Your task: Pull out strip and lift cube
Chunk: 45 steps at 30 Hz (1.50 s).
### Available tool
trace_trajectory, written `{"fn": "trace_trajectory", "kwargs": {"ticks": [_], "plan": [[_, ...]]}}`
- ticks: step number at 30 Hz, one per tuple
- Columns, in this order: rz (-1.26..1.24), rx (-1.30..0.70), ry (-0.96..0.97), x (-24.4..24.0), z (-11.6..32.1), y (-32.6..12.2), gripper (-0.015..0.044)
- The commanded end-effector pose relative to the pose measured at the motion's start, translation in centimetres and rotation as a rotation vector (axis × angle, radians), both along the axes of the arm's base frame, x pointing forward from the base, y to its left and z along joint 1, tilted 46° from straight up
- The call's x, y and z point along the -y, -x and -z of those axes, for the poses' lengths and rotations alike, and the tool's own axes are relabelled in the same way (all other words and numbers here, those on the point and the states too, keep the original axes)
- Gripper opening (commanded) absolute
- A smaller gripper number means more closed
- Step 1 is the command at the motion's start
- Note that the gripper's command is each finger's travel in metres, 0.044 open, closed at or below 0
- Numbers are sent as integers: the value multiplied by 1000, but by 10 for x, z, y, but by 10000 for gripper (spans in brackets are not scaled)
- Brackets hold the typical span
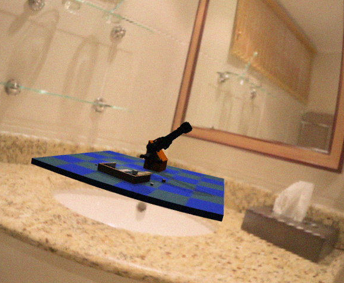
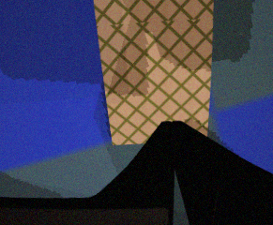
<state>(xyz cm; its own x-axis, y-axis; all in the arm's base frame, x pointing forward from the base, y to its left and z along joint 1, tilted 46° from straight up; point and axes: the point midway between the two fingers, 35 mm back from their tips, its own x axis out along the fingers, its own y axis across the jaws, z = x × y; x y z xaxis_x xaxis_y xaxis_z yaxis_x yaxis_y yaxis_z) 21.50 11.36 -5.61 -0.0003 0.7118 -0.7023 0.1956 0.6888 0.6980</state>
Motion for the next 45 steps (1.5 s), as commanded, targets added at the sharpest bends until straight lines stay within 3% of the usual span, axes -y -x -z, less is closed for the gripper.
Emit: {"fn": "trace_trajectory", "kwargs": {"ticks": [1,4,21,45], "plan": [[-8,11,-7,9,-11,-8,0],[-8,11,-6,10,-10,-2,0],[34,-29,-6,23,-5,-63,440],[34,-23,-5,38,-4,-145,440]]}}
